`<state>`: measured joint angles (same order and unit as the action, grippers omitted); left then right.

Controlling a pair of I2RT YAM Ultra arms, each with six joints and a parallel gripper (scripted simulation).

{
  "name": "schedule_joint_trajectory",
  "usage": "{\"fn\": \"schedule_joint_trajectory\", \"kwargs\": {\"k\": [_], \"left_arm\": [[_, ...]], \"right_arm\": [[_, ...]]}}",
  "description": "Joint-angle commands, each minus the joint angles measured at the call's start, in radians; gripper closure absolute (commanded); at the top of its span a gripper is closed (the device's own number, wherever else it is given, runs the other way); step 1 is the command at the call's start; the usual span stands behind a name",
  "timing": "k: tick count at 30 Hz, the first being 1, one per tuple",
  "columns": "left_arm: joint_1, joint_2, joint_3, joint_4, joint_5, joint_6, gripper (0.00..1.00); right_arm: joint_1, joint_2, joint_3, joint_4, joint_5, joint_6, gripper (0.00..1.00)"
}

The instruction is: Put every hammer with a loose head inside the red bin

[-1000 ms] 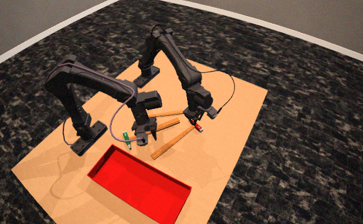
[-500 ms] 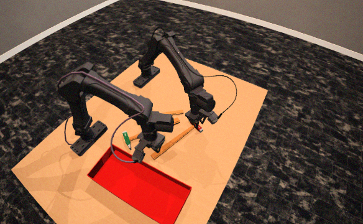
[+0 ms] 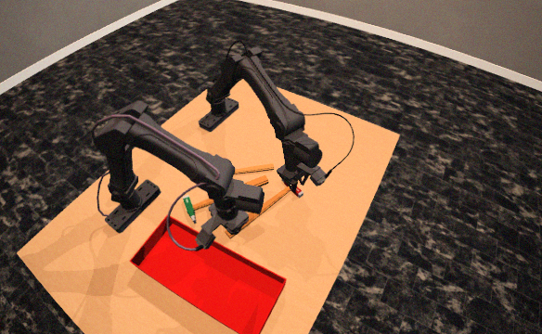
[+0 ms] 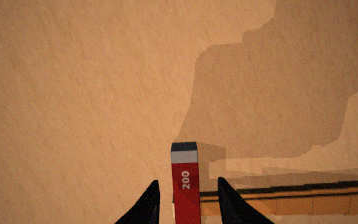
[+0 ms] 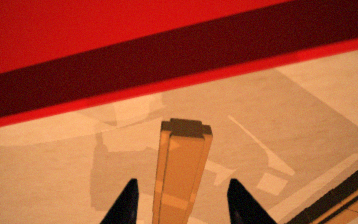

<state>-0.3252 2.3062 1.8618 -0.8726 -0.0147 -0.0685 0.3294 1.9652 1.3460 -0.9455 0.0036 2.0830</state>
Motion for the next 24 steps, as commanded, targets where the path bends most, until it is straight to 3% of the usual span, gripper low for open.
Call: {"fn": "schedule_joint_trajectory", "kwargs": {"k": [1, 24], "left_arm": [[0.012, 0.022, 0.038, 0.024, -0.006, 0.015, 0.58], [0.012, 0.064, 0.040, 0.053, -0.001, 0.017, 0.58]], "right_arm": [[-0.007, 0.018, 0.006, 0.016, -0.009, 0.011, 0.48], [-0.001, 0.046, -0.042, 0.073, -0.006, 0.011, 0.48]]}}
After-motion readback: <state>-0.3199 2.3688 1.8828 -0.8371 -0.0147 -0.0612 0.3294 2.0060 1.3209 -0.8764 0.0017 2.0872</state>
